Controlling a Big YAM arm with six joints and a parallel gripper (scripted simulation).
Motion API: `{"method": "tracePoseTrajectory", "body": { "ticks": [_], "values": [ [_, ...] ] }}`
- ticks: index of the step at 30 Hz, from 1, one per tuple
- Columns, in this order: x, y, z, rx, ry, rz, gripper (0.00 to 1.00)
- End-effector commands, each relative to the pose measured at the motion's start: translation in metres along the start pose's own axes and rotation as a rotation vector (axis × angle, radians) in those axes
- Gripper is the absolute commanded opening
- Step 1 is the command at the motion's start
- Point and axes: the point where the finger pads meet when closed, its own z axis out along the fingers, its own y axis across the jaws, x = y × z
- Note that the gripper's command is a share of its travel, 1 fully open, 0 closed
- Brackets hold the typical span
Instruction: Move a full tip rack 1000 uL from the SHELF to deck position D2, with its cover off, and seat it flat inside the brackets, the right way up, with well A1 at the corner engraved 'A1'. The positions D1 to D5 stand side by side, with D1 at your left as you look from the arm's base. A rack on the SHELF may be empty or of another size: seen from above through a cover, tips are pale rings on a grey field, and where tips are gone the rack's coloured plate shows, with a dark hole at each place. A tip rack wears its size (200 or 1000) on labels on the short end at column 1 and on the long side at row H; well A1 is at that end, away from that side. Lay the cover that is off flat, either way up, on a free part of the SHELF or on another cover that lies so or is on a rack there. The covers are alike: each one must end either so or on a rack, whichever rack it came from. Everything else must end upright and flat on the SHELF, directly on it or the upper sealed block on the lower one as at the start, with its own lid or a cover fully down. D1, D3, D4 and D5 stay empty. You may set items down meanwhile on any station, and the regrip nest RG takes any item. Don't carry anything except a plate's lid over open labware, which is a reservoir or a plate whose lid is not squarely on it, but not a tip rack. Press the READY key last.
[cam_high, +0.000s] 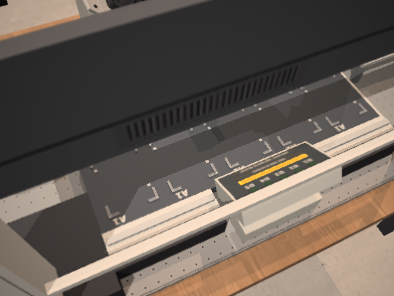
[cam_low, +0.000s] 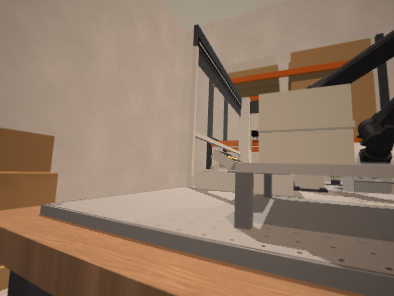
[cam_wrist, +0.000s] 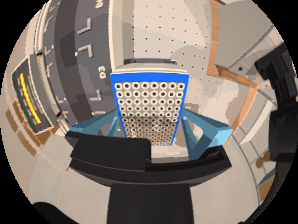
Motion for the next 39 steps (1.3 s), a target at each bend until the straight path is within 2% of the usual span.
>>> {"method": "tracePoseTrajectory", "body": {
  "ticks": [1, 7, 9, 10, 18, 19, 39],
  "values": [
    [0.001, 0.002, 0.007, 0.002, 0.001, 0.01, 1.0],
    [0.001, 0.001, 0.018, 0.002, -0.001, 0.01, 1.0],
    [0.001, 0.001, 0.018, 0.002, -0.001, 0.01, 1.0],
    [0.009, 0.011, 0.01, -0.026, 0.002, -0.018, 1.0],
    [0.005, 0.01, 0.009, -0.022, 0.0, -0.005, 1.0],
    [0.005, 0.01, 0.009, -0.022, 0.0, -0.005, 0.0],
    [0.005, 0.01, 0.009, -0.022, 0.0, -0.005, 0.0]
  ]
}}
